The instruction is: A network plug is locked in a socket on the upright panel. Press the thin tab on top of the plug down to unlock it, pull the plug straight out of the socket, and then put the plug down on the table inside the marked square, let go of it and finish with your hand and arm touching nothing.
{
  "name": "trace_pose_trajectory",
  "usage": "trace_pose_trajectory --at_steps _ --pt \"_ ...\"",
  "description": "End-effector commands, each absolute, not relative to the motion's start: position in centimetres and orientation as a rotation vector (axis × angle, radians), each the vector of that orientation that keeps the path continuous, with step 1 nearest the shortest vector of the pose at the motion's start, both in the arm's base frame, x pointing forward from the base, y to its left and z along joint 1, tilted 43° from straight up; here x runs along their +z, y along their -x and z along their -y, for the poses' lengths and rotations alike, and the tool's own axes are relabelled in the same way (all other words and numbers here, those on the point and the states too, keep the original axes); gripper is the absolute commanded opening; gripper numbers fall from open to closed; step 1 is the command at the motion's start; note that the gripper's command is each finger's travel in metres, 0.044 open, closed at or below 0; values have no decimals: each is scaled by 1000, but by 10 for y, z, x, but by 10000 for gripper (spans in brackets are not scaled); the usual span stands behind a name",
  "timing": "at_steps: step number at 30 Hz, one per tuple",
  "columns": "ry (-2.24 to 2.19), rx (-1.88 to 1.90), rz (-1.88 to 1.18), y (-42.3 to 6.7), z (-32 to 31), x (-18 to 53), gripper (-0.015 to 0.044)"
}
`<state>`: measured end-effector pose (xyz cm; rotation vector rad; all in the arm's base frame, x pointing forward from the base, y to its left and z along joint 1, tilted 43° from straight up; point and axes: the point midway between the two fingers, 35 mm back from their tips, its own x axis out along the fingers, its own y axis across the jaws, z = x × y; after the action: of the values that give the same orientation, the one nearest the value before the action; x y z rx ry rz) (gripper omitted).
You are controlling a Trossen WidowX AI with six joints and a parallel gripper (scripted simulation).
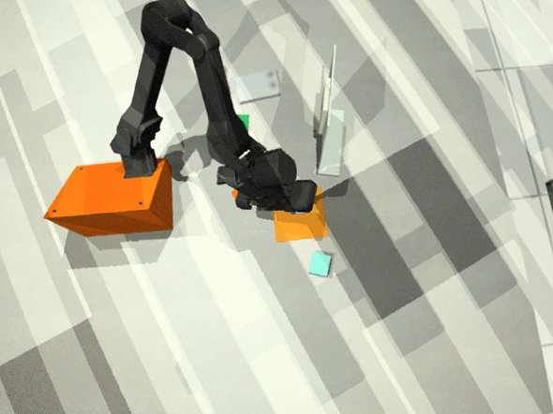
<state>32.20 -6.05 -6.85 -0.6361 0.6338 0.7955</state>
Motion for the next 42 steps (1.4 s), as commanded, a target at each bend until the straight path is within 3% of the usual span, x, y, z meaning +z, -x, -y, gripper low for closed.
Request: trace_pose_trajectory --at_steps 1,42 --pt "638 796 -626 -323 65 -63 156" --pt "638 796 -635 -321 112 -12 156"
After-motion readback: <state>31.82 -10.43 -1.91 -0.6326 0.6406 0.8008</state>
